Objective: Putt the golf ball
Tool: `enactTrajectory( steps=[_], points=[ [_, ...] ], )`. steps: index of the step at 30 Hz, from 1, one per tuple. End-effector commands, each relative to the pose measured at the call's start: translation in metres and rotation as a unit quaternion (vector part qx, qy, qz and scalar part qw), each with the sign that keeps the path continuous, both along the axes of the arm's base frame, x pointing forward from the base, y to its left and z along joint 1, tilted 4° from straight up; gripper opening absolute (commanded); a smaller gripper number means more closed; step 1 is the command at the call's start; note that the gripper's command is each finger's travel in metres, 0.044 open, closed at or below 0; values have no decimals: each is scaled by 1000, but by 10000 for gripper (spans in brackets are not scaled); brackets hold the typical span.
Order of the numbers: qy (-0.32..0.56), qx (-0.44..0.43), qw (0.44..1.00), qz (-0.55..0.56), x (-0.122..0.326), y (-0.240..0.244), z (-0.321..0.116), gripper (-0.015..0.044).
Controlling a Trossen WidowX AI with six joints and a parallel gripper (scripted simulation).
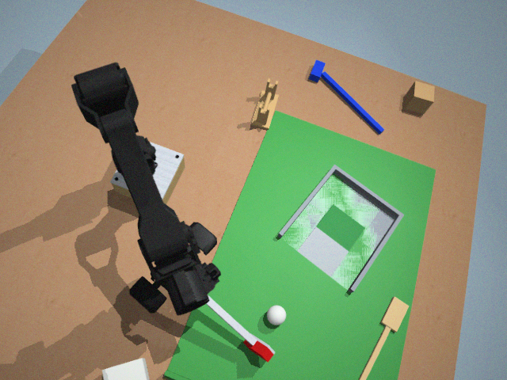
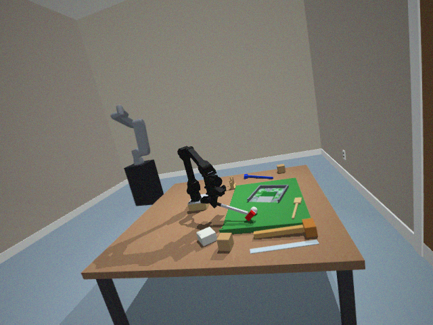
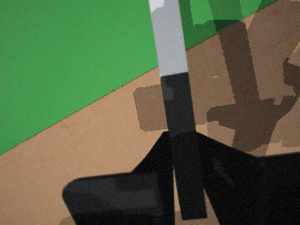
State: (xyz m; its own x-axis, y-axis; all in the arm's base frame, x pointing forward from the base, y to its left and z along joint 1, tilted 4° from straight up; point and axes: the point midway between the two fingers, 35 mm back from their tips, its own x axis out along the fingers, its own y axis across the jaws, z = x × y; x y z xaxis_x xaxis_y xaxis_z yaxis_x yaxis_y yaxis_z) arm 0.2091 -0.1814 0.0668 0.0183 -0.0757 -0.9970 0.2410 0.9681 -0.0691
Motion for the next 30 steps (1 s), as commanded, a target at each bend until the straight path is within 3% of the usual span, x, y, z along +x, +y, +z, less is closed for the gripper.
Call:
enactTrajectory(
  steps=[1, 10, 21, 30],
  points=[
    [-2, -4, 1000, 3, 1, -6, 2, 0],
    [0, 0, 1000, 2, 4, 5, 0, 0],
    [-4, 3, 1000, 3, 33, 128, -8, 0],
    [-4, 3, 1000, 3, 34, 131, 4, 0]
  ],
)
